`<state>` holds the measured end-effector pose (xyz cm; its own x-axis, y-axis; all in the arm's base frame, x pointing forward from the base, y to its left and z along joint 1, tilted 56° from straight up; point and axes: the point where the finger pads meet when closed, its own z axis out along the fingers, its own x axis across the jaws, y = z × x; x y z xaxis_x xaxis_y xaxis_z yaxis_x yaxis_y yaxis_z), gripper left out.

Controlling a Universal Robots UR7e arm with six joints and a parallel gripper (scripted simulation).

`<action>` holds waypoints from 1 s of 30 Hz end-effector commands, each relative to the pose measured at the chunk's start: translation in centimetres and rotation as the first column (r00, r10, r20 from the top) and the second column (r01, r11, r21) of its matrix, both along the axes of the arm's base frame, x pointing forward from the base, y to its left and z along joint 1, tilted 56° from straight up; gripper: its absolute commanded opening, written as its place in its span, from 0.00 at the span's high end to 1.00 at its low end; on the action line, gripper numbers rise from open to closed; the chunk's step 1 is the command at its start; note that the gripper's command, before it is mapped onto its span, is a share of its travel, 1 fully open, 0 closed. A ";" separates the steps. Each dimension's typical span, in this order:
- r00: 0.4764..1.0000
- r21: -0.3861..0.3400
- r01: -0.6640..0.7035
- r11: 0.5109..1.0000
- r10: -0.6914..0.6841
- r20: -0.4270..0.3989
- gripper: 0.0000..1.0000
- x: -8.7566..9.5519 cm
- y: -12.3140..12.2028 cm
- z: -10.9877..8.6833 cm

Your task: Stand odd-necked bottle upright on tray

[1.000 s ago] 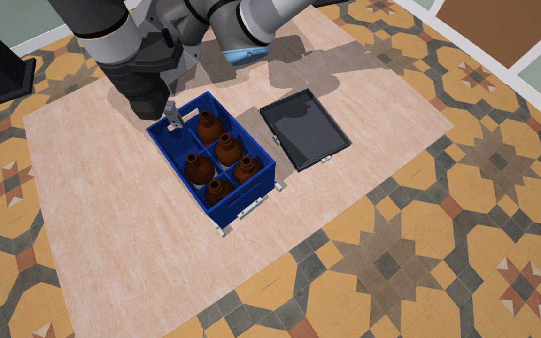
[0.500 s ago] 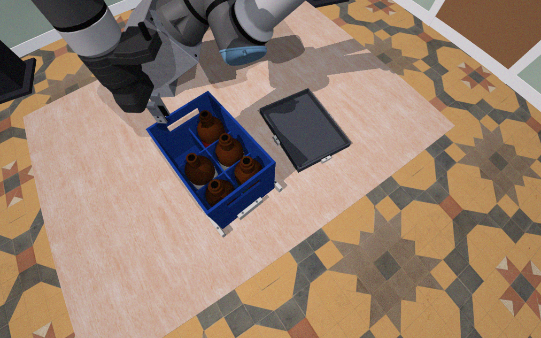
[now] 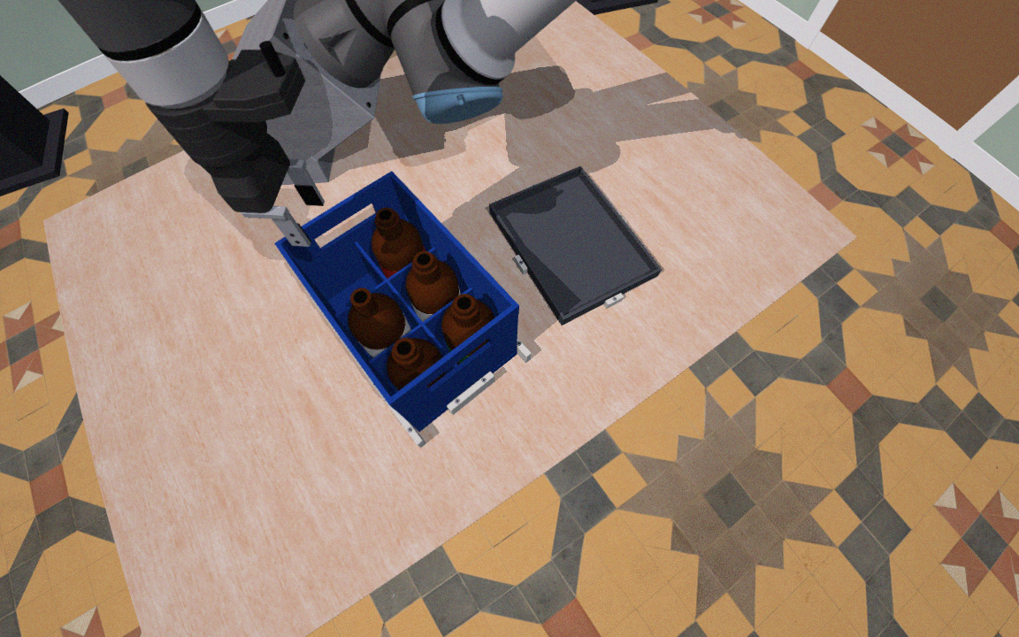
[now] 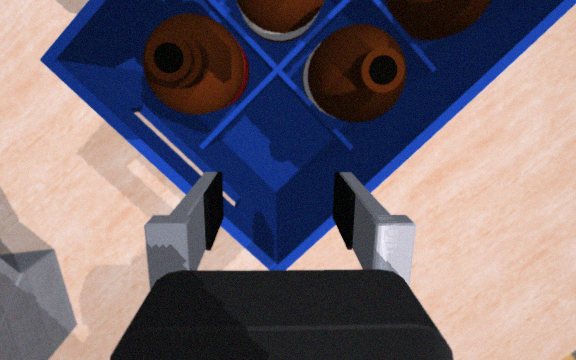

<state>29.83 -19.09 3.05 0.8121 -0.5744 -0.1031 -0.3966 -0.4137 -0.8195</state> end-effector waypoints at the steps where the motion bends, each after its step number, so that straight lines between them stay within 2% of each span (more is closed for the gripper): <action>1: 1.000 -0.001 0.001 1.000 -0.001 0.000 0.00 0.0 -0.1 0.0; 30: 1.000 -0.001 0.001 1.000 -0.001 0.000 0.00 0.2 0.3 -0.3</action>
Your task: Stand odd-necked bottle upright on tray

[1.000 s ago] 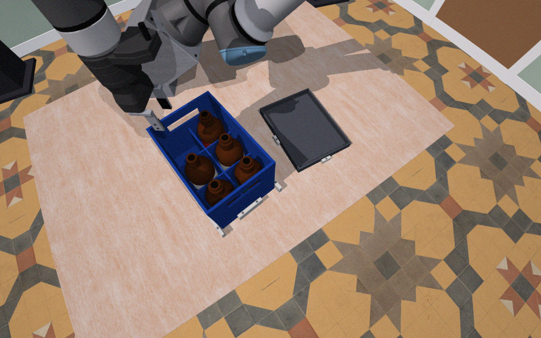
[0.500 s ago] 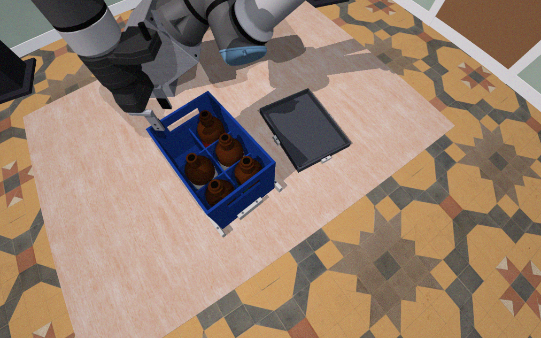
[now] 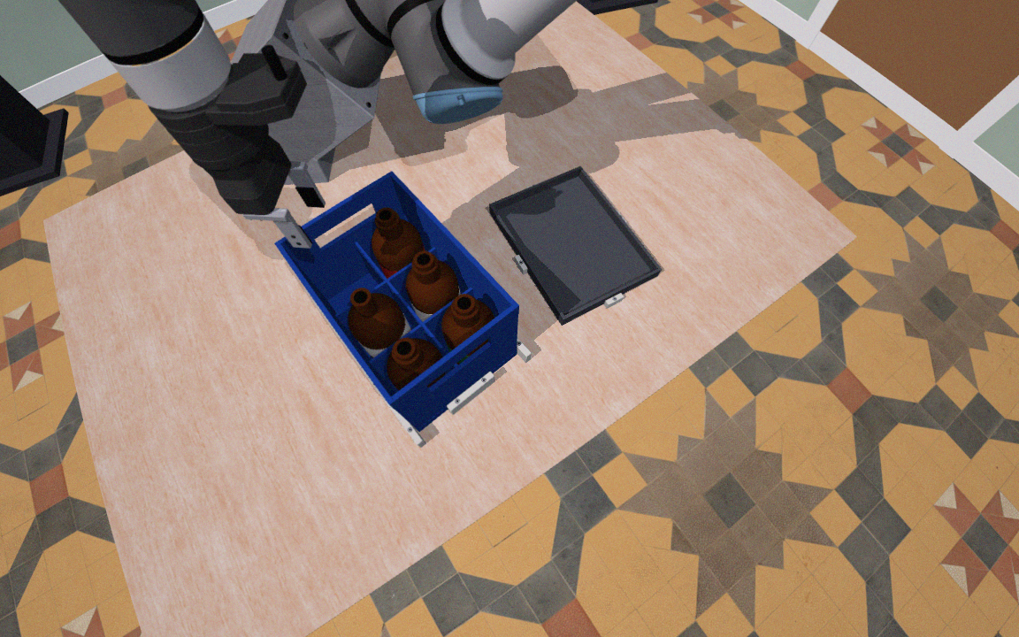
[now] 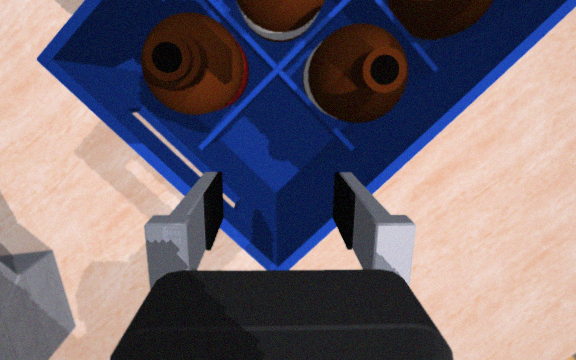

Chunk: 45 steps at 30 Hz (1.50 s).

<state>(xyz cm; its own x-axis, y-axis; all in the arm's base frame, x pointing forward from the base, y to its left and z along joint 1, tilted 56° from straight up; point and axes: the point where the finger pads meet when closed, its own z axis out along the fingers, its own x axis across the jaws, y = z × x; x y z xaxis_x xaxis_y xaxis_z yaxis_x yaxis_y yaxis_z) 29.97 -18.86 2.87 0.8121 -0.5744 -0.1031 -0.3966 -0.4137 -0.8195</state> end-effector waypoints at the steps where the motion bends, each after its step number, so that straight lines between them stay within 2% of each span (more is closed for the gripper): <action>1: 1.000 -0.001 0.001 1.000 -0.001 0.000 0.00 0.1 0.1 -0.1; 45: 1.000 -0.001 0.001 1.000 -0.001 0.000 0.00 1.7 2.8 -2.3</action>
